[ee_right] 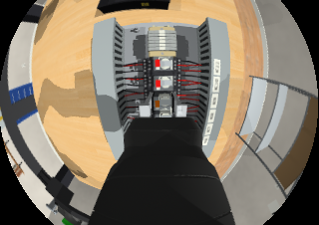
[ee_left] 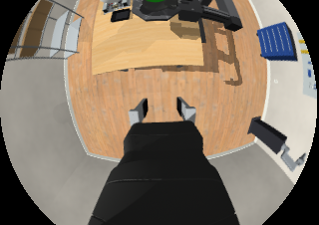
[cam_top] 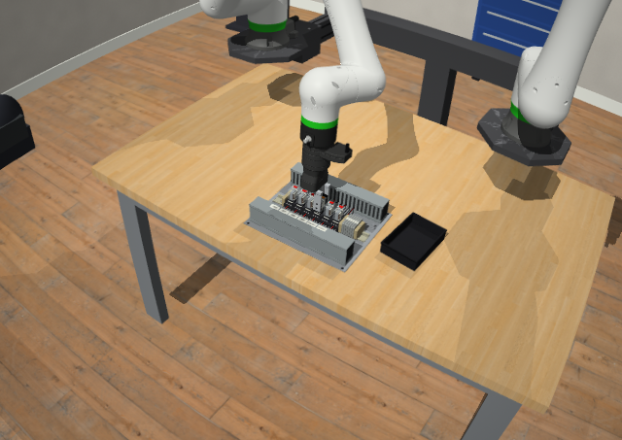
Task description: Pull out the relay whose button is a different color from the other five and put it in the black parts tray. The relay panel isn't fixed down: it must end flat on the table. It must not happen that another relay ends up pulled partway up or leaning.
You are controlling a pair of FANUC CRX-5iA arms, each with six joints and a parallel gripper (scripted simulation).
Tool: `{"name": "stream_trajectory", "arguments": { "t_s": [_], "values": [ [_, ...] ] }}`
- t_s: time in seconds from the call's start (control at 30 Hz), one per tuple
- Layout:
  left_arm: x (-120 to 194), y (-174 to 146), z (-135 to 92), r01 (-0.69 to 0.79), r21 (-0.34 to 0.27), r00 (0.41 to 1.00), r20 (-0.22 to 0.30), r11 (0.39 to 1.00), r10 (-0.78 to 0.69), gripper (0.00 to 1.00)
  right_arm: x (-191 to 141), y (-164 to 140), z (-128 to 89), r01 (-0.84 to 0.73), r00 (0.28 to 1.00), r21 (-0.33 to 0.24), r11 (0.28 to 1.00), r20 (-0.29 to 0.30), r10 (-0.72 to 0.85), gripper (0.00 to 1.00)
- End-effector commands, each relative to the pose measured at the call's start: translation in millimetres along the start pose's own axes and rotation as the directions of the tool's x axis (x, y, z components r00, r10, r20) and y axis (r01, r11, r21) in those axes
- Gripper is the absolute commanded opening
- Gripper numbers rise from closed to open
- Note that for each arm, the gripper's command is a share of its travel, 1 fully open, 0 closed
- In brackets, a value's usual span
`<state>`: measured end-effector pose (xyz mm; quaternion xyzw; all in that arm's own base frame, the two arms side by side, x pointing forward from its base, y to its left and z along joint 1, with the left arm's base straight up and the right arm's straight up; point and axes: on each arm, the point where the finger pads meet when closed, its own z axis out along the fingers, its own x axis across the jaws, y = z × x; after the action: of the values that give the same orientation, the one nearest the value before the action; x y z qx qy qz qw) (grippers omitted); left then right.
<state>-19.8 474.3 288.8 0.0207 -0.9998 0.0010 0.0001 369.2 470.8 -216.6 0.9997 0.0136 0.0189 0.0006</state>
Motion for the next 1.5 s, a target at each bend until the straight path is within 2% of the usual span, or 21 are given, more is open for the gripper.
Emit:
{"name": "stream_trajectory", "arguments": {
  "t_s": [0.0, 1.47],
  "values": [
    [-0.1, 0.2, -0.9, 0.000, -0.002, 1.000, 0.000, 1.000, 0.000, 1.00, 0.8, -0.8, -1.0, 0.000, 1.000, 0.002, 1.000, 0.006, 0.000, 0.00],
    [-0.1, 0.2, -0.9, 0.000, -0.002, 1.000, 0.000, 1.000, 0.000, 1.00, 2.7, -0.8, -1.2, 0.000, 0.998, 0.002, 1.000, 0.070, 0.000, 0.00]
  ]
}}
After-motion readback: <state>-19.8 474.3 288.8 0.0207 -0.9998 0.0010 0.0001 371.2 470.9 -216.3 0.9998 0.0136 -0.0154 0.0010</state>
